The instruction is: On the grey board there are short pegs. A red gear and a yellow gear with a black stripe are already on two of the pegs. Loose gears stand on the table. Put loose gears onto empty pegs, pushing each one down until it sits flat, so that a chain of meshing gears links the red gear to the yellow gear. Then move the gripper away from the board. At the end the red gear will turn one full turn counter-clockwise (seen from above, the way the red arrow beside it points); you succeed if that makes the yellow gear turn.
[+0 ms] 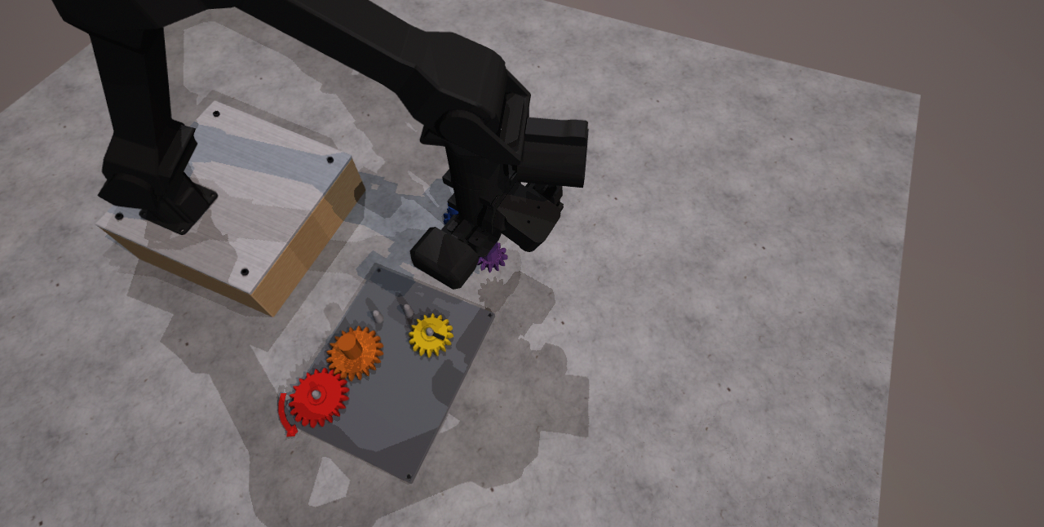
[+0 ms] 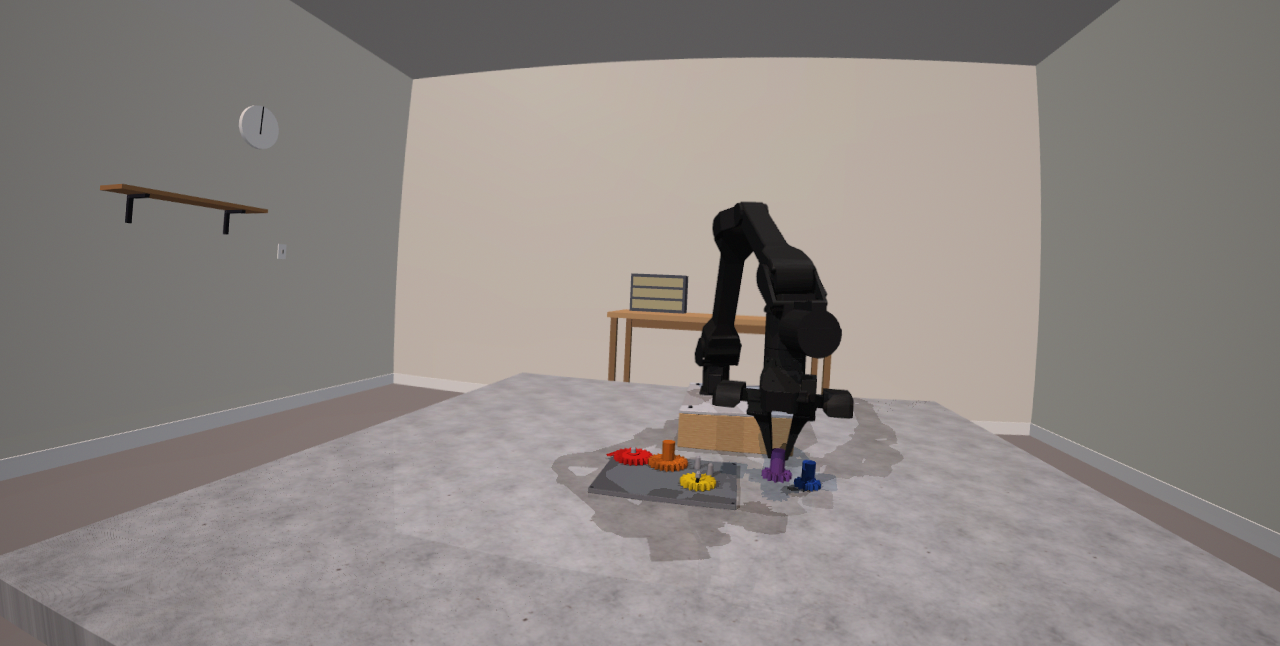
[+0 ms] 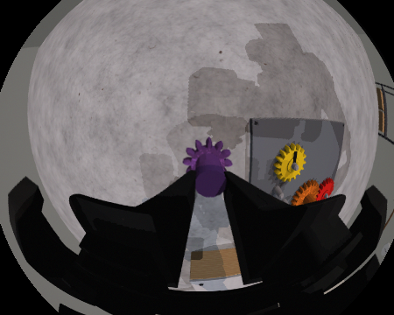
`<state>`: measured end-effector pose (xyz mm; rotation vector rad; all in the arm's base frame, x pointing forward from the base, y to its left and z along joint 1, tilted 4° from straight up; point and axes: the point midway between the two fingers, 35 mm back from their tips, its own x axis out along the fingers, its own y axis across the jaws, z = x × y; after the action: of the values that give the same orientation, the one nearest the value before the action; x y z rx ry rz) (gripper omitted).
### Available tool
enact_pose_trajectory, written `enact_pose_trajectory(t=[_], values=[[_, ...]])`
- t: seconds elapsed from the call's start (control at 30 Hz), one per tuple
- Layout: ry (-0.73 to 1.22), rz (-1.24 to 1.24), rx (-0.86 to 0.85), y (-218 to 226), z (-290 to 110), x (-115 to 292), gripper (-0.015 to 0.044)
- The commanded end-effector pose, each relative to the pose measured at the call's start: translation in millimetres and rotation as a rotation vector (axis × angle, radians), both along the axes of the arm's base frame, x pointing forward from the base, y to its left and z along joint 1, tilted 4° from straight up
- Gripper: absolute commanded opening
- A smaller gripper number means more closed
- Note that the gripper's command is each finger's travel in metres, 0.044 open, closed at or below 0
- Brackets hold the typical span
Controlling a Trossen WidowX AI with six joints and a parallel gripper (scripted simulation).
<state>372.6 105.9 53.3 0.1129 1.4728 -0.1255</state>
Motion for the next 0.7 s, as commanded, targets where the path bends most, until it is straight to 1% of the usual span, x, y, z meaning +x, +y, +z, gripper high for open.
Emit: enact_pose_trajectory(t=[0.0, 0.67], values=[[-0.007, -0.004, -0.003, 0.4, 13.3, 0.5, 0.0], [-0.007, -0.004, -0.002, 2.4, 73.6, -9.5, 0.0]])
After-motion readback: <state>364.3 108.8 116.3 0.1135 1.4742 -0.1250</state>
